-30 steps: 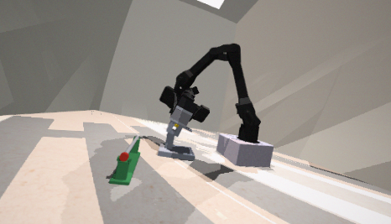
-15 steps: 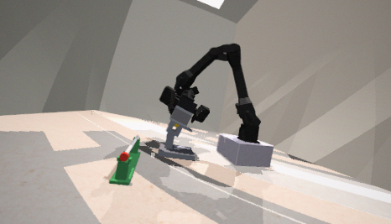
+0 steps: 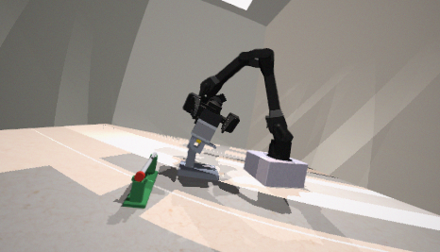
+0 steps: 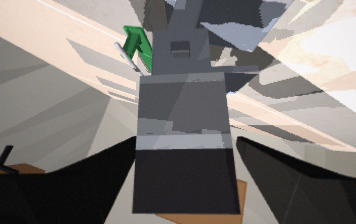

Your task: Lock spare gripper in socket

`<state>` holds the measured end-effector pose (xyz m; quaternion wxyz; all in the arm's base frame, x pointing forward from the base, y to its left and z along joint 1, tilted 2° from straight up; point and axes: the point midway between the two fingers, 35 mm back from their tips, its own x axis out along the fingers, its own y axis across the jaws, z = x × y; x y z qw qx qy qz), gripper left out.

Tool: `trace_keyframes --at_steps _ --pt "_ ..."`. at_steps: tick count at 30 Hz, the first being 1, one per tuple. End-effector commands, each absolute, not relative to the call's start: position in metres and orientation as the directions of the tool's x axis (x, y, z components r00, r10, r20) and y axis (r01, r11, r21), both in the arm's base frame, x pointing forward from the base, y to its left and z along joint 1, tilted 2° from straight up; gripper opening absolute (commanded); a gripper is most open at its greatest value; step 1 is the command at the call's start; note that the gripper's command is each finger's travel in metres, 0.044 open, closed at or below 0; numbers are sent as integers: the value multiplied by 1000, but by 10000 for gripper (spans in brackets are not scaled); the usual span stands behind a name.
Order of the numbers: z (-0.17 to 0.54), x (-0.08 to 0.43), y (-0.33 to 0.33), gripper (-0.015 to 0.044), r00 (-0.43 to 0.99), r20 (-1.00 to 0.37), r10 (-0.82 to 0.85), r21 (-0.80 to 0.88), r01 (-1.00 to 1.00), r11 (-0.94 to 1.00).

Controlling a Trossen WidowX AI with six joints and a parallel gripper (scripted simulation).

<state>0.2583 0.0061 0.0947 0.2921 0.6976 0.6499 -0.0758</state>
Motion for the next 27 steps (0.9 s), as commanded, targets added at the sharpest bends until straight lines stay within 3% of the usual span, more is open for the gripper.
trace_keyframes --at_steps 1,27 --pt "104 256 6 440 145 -487 861 312 950 17" --pt "145 235 10 440 130 -460 878 259 966 -7"
